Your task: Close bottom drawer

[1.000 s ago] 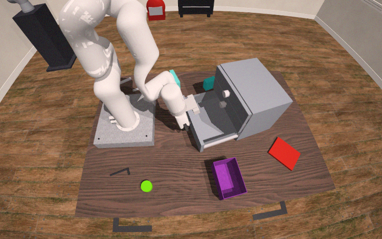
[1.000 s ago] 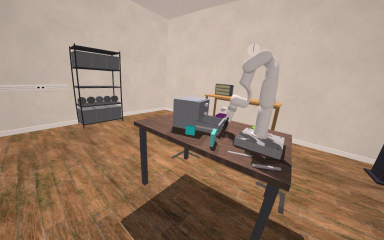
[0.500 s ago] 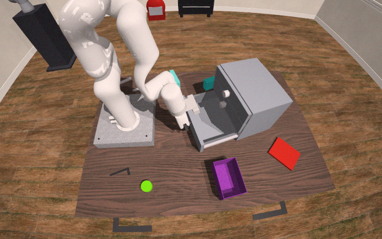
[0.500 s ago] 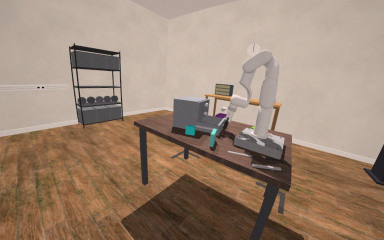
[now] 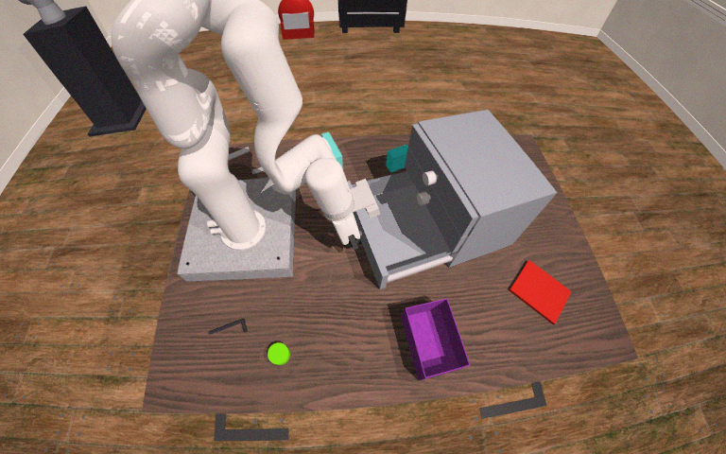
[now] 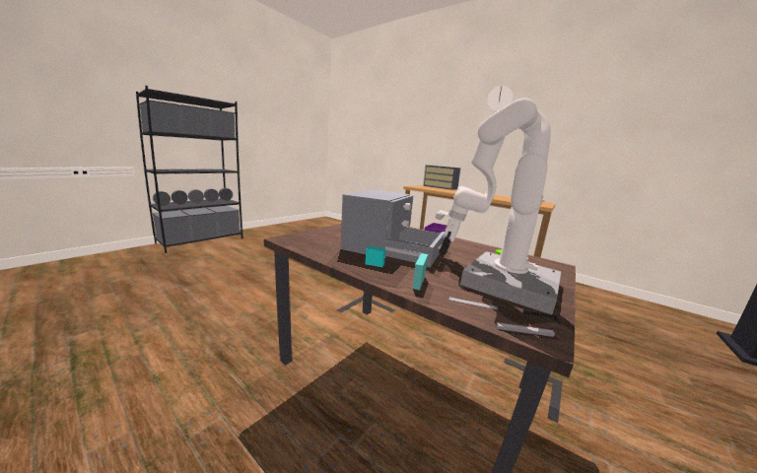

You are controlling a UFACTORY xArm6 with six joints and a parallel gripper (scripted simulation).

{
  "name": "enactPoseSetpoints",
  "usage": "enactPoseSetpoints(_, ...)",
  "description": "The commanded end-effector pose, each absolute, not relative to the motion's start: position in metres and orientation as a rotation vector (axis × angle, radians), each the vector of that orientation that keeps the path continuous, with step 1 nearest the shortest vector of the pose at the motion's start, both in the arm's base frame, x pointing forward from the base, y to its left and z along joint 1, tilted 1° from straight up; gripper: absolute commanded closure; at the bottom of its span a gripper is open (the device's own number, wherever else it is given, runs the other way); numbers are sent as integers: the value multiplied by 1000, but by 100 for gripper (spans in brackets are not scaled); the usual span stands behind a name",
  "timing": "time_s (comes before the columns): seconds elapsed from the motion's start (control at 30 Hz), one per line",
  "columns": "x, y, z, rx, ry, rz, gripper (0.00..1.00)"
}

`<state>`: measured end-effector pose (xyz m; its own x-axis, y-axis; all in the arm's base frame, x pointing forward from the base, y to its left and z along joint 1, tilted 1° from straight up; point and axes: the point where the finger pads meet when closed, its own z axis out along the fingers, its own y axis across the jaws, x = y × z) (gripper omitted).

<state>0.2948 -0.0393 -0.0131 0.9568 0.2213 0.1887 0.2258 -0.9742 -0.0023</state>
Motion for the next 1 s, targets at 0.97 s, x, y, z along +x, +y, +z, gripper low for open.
enactPoseSetpoints(0.97, 358, -25, -14, -3084, -353, -297, 100)
